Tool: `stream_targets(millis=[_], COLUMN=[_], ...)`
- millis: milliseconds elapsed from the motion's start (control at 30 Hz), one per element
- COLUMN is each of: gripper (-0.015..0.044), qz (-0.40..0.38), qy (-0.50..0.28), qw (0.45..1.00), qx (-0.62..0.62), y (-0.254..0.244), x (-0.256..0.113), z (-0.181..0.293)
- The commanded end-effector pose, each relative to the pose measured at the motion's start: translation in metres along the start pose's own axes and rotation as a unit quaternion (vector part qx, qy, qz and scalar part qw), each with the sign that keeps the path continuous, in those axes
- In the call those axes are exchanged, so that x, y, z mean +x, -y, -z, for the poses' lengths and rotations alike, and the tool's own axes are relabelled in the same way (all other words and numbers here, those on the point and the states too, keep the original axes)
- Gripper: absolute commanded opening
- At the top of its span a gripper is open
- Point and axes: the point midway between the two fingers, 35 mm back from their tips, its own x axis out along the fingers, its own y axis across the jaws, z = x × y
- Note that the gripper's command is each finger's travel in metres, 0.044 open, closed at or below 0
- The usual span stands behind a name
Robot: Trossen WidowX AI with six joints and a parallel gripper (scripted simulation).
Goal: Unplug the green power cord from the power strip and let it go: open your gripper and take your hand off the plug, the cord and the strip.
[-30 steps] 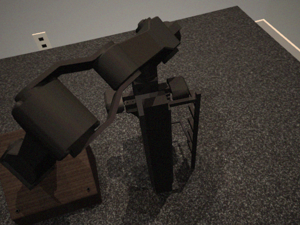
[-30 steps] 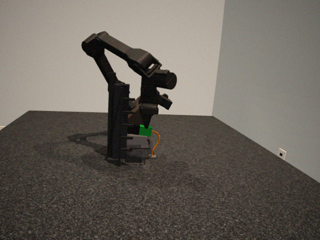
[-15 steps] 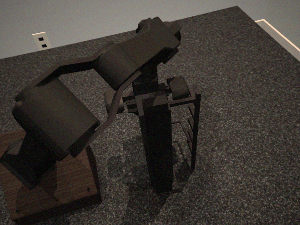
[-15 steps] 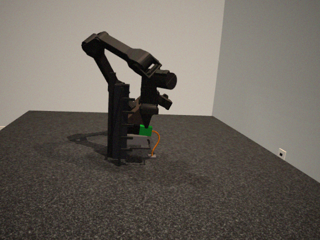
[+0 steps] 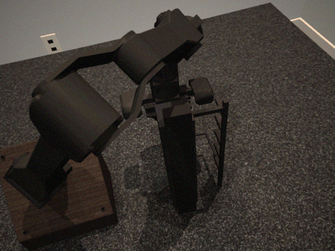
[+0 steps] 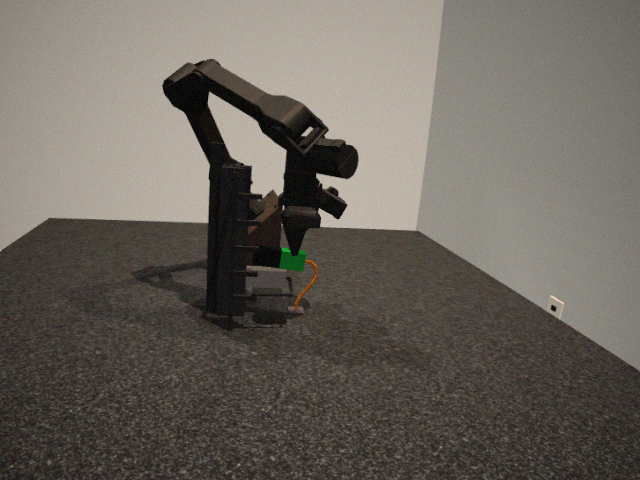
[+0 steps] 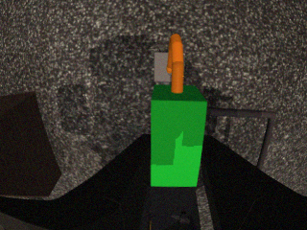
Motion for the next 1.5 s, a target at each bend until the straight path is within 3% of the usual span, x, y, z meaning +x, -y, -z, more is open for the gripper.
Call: stream_targets(millis=[0,67,500,633,800,1467], gripper=[0.0,0.0,0.0341,0.044,0.044,0.044], qz=[0.001,0.001,0.002,0.003,0.003,0.003], qy=[0.004,0.004,0.002,0.003,0.004,0.004], qw=[1.0,1.0,1.0,1.0,1.0,1.0], qx=[0.003,0.003,0.001,0.001,0.002,0.002], y=[0.001,0.001,0.0,0.002,0.0,0.0], x=[-0.002,-0.002,0.0,-0.005,-0.013,-0.013], z=[-0.008,-0.011,-0.004,-0.025,-0.065,-0.065])
